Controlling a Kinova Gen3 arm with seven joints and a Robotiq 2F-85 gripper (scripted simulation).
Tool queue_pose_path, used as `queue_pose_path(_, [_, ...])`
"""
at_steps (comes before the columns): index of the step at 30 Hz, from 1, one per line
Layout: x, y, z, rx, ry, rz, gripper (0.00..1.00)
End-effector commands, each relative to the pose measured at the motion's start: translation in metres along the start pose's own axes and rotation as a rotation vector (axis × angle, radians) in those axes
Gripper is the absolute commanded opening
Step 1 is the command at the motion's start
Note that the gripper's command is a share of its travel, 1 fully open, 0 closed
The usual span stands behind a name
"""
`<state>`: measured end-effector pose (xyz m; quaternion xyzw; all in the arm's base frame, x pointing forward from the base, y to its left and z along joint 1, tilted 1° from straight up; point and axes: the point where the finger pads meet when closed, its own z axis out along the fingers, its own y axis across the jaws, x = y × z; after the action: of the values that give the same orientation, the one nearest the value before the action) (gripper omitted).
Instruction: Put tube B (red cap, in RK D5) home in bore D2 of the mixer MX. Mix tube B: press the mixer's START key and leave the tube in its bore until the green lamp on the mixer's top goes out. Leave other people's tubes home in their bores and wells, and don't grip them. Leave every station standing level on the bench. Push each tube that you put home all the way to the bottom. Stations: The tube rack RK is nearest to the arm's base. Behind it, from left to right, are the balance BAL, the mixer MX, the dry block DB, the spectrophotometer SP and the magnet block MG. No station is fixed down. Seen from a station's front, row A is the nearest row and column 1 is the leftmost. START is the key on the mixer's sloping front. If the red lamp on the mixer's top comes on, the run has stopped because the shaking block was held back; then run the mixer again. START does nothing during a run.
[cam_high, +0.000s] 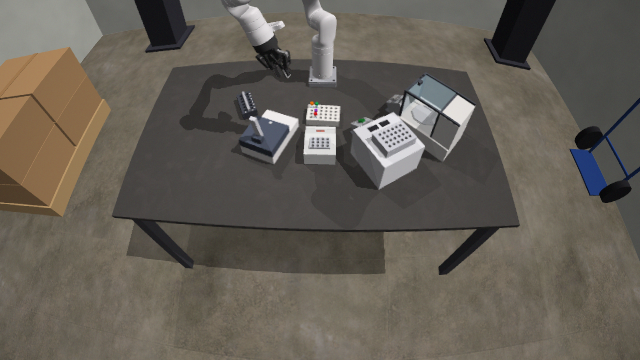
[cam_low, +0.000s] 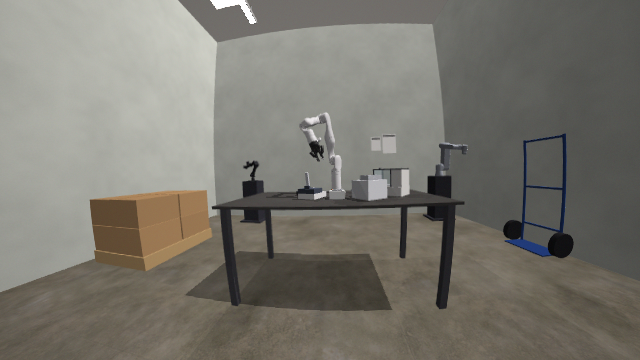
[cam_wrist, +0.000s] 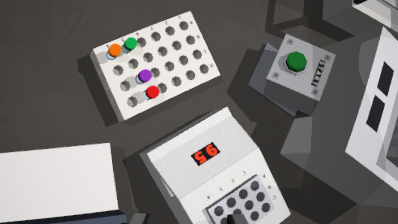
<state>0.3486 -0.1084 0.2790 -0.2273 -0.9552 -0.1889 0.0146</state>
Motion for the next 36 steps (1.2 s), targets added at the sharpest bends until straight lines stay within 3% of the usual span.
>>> queue_pose_path(1, [0.006, 0.004, 0.001, 0.022, -0.003, -0.028, 0.42])
queue_pose_path(36, [0.063, 0.04, 0.018, 0.212, -0.011, -0.272, 0.42])
